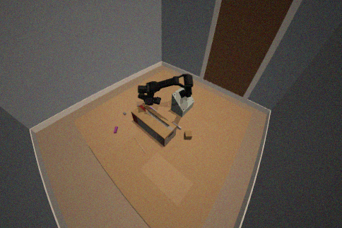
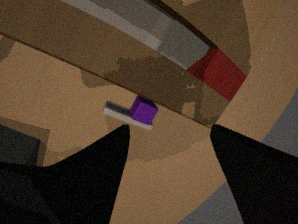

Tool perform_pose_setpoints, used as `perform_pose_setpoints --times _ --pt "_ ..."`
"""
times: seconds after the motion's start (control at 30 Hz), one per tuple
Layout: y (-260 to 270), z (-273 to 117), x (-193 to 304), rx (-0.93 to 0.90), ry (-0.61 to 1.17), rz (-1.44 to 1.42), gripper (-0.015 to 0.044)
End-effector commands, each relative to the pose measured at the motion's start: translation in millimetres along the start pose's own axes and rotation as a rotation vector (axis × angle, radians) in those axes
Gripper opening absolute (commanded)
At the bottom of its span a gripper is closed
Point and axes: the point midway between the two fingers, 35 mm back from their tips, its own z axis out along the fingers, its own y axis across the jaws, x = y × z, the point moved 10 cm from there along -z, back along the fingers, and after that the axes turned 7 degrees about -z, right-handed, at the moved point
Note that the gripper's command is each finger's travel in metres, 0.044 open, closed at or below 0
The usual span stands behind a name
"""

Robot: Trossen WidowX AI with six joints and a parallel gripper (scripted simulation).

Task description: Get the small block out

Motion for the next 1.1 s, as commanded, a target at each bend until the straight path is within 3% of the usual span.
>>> perform_pose_setpoints --times 0.0,0.67,1.07 --pt "-6.5 0.9 31.4 -0.070 -0.102 0.949 0.0285" --pt "-10.2 2.6 62.8 -0.287 -0.139 2.130 0.0285" --pt "-10.8 3.8 80.1 -0.489 -0.071 2.818 0.0285"
